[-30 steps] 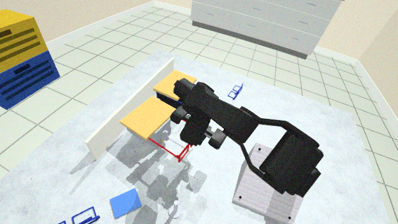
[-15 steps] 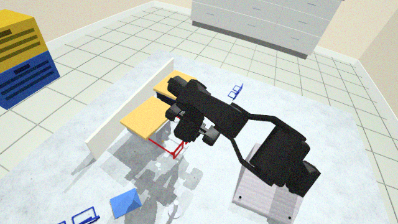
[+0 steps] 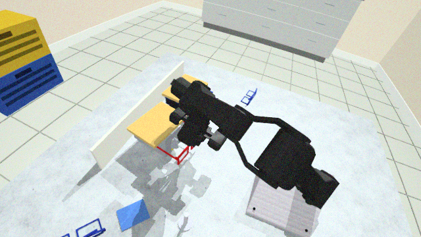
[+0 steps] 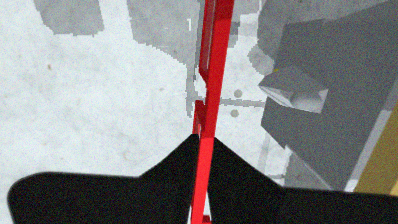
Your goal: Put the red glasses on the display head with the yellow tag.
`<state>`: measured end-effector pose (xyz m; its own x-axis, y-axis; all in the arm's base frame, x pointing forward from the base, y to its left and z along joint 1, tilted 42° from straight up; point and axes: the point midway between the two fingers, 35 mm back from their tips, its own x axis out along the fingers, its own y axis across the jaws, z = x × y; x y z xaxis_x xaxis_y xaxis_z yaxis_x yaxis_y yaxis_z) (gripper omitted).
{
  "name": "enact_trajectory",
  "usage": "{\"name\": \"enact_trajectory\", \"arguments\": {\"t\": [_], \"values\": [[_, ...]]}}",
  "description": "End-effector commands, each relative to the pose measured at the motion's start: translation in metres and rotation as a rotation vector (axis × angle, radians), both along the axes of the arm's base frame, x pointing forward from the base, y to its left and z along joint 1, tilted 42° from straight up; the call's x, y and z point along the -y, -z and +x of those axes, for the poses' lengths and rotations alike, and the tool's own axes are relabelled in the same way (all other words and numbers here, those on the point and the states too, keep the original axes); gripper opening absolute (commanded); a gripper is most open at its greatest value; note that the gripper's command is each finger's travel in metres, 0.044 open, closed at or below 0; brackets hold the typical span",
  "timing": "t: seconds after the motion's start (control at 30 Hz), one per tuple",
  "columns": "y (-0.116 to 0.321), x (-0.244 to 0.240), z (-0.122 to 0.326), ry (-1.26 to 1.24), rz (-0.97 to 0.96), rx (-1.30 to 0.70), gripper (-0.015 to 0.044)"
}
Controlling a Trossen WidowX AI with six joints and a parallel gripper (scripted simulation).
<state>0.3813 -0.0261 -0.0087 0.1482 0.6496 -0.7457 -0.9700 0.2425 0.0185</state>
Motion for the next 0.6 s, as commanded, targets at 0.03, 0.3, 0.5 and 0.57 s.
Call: {"name": "enact_trajectory", "arguments": {"t": [0.03, 0.3, 0.5, 0.57], "values": [[-0.001, 0.001, 0.009, 0.003, 0.004, 0.001, 0.0000], [0.000, 0.004, 0.021, 0.003, 0.004, 0.002, 0.0000], [0.001, 0.005, 0.030, 0.003, 0.004, 0.002, 0.0000], [0.001, 0.006, 0.032, 0.003, 0.004, 0.003, 0.0000]]}}
